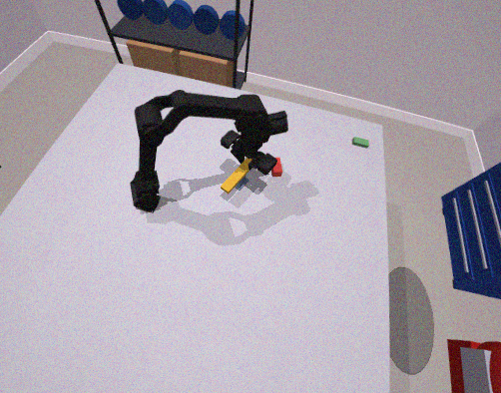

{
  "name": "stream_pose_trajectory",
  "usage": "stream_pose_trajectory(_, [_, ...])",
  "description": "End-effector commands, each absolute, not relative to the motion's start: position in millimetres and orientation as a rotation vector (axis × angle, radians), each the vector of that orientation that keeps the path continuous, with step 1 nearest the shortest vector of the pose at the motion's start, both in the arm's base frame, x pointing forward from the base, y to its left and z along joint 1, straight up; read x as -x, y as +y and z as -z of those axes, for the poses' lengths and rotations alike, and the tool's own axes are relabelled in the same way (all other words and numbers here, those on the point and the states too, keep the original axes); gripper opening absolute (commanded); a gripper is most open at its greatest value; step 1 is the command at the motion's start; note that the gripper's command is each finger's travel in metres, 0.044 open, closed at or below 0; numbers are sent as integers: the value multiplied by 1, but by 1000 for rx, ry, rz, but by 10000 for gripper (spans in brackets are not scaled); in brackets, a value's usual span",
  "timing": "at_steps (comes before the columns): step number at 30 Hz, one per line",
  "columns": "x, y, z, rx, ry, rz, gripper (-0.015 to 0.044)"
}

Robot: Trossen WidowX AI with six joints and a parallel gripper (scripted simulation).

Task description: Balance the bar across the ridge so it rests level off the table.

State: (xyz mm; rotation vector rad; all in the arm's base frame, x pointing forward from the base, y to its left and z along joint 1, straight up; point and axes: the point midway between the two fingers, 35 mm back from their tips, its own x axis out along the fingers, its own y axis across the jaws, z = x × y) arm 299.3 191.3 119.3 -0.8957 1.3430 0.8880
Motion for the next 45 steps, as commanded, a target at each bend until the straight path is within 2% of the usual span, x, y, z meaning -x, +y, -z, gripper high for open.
stream_pose_trajectory(1, [-298,192,-118,890,1348,-890,0])
stream_pose_trajectory(45, [-298,192,-114,890,1348,-890,0])
